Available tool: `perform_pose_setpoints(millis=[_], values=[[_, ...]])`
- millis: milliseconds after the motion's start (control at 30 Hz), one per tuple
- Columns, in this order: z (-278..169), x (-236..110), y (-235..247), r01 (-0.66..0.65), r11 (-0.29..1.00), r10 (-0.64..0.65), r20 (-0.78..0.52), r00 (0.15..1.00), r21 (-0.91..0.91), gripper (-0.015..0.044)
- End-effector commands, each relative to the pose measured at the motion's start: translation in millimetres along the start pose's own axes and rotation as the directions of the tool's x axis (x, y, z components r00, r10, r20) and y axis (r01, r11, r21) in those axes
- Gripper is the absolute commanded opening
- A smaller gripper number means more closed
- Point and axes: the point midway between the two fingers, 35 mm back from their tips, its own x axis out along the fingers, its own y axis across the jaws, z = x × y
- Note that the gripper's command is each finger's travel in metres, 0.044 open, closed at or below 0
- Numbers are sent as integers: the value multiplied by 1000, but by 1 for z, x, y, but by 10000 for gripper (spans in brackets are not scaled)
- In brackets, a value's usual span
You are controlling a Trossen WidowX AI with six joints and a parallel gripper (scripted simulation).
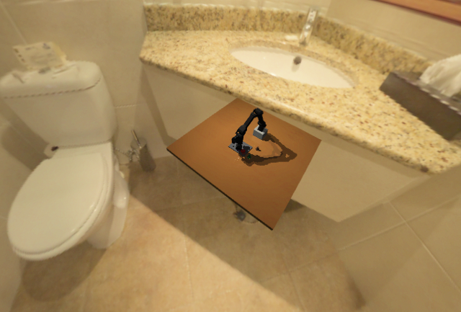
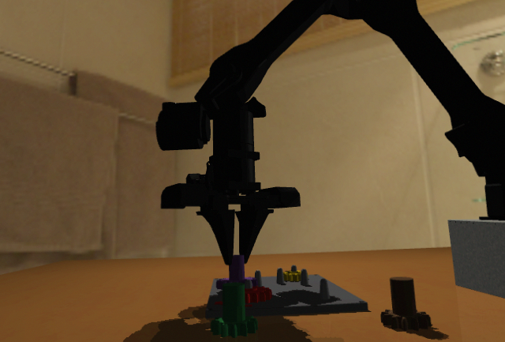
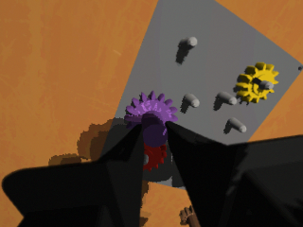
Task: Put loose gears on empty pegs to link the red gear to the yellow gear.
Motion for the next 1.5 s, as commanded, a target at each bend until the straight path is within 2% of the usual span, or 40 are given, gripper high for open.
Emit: perform_pose_setpoints(millis=[0, 367, 667, 833, 1000, 1200, 1333, 1400, 1467], values=[[0, 1, 0, -1, 998, 0, 2, 1000, 68, 0], [0, 3, -1, -1, 954, 0, 2, 1000, 299, 0], [0, 4, 0, -1, 960, 0, 2, 1000, 279, 0], [0, 3, 0, -1, 973, 0, 2, 1000, 229, 131], [-1, -5, 0, -1, 987, 0, 2, 1000, 161, 140], [-1, -44, 0, -1, 991, 0, 2, 1000, 131, 140], [-2, -45, 0, -1, 992, 0, 2, 1000, 130, 140], [-11, -37, 6, 5, 996, -5, -3, 1000, 88, 193], [-37, -37, 25, 2, 998, -2, -3, 1000, -65, 245]])
